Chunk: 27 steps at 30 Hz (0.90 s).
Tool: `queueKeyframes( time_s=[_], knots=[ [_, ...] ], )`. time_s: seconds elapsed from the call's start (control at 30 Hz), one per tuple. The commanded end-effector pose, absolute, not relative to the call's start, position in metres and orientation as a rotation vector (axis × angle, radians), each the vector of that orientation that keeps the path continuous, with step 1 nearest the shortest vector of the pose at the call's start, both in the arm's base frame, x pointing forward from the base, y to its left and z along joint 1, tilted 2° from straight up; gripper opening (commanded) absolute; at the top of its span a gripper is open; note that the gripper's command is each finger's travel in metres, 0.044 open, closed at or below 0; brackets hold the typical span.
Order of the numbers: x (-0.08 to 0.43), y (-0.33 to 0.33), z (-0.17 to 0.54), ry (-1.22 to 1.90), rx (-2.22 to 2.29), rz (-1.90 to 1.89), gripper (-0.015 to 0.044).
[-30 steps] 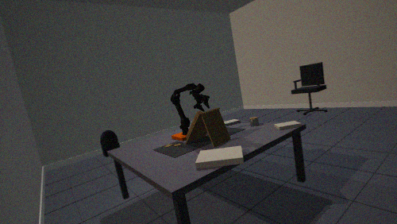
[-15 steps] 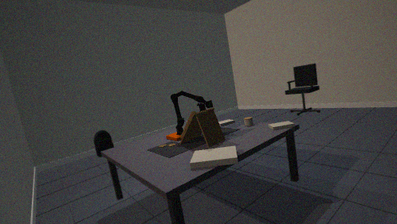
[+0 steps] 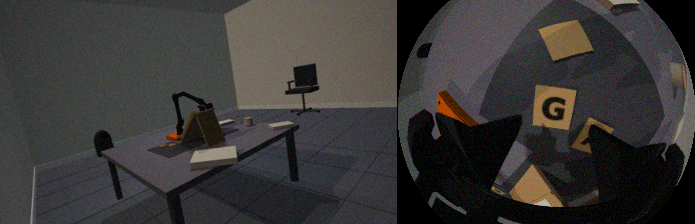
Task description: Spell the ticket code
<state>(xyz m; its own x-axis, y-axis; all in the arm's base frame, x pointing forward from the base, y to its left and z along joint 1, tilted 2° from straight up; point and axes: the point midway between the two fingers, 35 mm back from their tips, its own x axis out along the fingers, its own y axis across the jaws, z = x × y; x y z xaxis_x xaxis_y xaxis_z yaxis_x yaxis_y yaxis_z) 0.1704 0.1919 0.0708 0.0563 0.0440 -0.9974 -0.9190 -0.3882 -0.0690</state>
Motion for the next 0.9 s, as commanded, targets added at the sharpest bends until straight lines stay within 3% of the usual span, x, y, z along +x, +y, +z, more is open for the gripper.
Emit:
queueKeyframes(
  time_s=[0.0, 0.87],
  knots=[
    [0.1700, 0.1909, 0.0479, 0.942, -1.507, 1.459, 0.0340],
    [0.1689, 0.1919, 0.0382, 0.942, -1.506, 1.459, 0.0340]
  ],
)
